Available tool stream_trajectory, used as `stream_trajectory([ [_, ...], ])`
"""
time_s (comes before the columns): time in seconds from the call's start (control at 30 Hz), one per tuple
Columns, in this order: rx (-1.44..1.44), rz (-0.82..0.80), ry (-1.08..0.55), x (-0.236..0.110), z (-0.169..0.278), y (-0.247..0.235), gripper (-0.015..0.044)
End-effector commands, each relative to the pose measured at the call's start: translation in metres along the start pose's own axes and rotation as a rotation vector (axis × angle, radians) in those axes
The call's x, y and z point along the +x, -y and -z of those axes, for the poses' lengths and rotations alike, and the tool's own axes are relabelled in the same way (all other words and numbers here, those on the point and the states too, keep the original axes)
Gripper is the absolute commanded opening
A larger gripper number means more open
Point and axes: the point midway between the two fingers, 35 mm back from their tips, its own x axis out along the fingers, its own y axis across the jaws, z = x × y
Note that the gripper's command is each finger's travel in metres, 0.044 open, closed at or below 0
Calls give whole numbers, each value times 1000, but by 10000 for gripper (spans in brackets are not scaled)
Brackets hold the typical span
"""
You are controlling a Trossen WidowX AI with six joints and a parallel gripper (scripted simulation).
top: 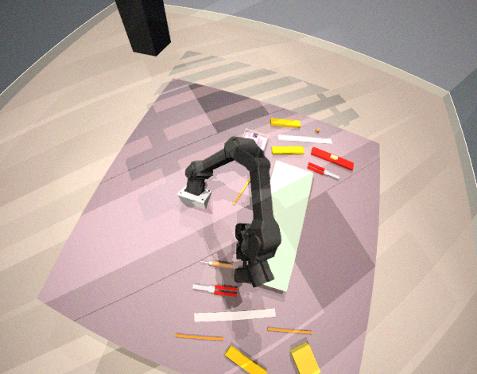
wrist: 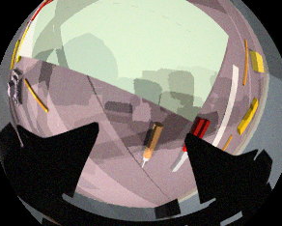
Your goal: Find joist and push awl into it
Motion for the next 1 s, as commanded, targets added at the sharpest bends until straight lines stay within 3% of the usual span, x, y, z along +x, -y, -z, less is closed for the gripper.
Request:
stream_trajectory([
  [0.0,80,-49,-26,24,38,26,440],
  [0.97,85,-51,-28,40,42,34,440],
])
